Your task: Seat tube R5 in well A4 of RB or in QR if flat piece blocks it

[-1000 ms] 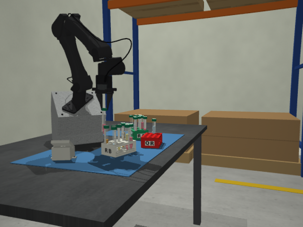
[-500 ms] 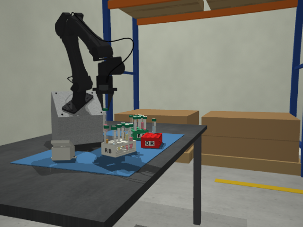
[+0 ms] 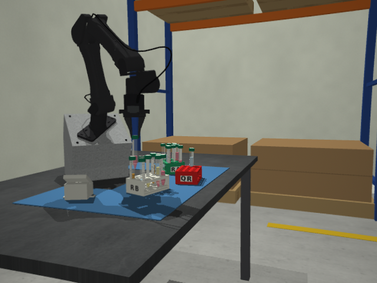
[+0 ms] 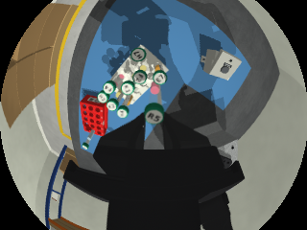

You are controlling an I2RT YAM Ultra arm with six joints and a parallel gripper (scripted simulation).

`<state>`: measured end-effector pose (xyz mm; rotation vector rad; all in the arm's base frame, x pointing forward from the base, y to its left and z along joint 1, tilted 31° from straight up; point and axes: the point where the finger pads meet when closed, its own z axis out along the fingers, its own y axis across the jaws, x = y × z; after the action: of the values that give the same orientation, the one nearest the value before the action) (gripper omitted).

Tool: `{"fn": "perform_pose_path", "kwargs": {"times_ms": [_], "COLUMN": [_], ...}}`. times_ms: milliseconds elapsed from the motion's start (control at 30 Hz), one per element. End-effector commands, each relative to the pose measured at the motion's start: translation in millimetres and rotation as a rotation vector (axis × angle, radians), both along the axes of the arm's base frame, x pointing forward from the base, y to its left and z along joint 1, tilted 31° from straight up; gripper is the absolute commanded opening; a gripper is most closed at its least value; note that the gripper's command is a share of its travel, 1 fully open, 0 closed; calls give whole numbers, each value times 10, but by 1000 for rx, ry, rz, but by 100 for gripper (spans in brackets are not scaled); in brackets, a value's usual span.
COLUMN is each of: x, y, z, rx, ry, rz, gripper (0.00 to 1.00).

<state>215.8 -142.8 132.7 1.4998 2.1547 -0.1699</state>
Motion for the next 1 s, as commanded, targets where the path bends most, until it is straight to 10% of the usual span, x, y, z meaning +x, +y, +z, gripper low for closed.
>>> {"fn": "perform_pose_path", "kwargs": {"times_ms": [0,967], "x": [149,84], "y": [-48,-34], "z": [136,90], "rx": [-26,-13], "ry": [-30,-19], "rz": [15,4], "gripper": [0,0]}}
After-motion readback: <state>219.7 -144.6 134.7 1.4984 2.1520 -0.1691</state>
